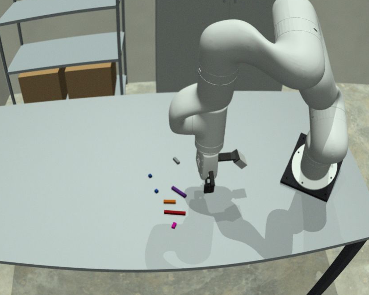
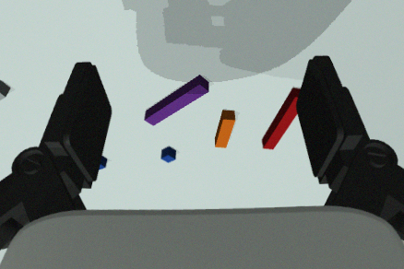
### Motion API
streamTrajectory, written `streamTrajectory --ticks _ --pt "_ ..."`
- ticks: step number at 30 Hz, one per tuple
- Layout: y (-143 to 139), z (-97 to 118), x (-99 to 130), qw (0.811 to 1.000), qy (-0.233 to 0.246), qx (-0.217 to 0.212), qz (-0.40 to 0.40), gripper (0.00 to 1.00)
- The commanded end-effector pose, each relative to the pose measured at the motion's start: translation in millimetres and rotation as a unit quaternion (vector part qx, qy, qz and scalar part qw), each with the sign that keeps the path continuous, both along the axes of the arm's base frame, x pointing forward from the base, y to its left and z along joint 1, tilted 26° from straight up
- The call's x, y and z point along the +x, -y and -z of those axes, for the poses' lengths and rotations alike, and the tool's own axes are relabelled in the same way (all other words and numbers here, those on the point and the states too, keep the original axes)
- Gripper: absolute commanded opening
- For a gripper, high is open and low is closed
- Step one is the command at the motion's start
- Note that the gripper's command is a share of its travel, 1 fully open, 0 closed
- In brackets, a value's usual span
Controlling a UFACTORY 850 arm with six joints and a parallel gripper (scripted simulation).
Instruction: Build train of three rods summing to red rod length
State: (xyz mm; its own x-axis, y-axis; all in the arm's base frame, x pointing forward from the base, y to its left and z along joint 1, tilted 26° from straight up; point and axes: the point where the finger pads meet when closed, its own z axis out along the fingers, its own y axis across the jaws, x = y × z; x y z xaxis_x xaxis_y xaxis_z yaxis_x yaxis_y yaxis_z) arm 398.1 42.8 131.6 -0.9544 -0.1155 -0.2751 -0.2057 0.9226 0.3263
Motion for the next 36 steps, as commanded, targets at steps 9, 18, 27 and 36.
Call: streamTrajectory --ticks 9,18,27,36 --pt "0.2 -0.3 0.6 0.982 0.073 -0.041 -0.171 1.00" --pt "0.2 -0.3 0.6 0.950 0.118 -0.068 -0.282 1.00" --pt "0.2 -0.2 0.6 0.938 0.131 -0.075 -0.313 1.00" --pt "0.2 -0.2 0.6 0.938 0.131 -0.075 -0.313 1.00"
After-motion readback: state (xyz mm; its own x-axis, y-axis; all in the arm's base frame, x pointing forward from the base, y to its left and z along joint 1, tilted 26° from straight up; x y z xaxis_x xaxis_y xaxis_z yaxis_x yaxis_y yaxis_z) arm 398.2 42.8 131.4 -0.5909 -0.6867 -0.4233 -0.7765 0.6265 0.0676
